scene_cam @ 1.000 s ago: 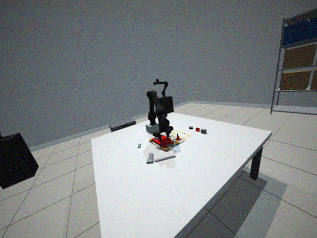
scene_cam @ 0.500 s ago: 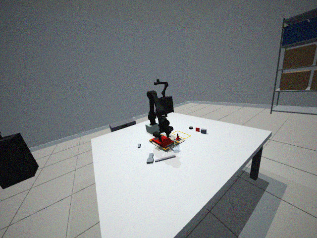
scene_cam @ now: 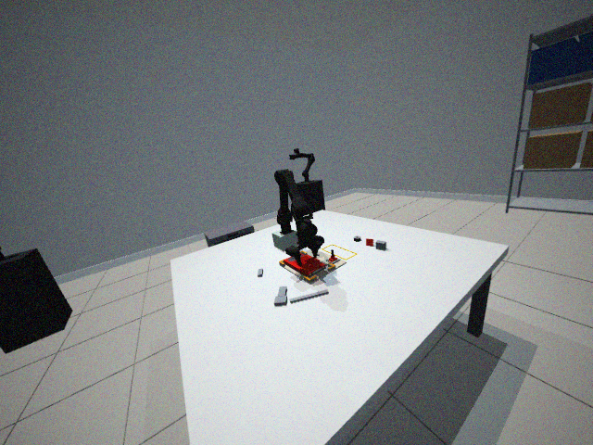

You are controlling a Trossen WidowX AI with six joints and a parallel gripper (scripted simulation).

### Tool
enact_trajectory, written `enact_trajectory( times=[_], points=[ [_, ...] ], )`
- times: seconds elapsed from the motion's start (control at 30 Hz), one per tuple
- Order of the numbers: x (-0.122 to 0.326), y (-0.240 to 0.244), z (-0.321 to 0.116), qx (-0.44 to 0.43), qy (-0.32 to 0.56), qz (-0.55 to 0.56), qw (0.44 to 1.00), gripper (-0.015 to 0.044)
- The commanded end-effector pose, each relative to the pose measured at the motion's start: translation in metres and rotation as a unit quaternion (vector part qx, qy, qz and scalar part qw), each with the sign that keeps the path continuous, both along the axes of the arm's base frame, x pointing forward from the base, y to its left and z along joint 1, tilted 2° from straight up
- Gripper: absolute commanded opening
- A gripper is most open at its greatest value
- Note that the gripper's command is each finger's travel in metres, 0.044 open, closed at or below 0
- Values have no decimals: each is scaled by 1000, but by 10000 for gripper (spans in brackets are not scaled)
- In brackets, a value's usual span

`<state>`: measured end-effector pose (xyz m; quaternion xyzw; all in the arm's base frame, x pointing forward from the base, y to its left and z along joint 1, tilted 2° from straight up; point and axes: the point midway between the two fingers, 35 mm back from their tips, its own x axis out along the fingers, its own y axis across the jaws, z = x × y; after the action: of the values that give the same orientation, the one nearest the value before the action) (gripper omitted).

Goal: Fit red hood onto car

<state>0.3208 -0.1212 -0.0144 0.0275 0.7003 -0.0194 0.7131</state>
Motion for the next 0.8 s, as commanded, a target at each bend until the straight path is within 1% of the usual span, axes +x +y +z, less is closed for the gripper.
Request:
enact_trajectory(
  times=[0.0,0.2,0.77],
  points=[
    [2,-1,12,0,0,0,1000,440],
    [1,-1,69,0,5,0,1000,440],
    [0,-1,71,0,5,0,1000,440]
  ],
)
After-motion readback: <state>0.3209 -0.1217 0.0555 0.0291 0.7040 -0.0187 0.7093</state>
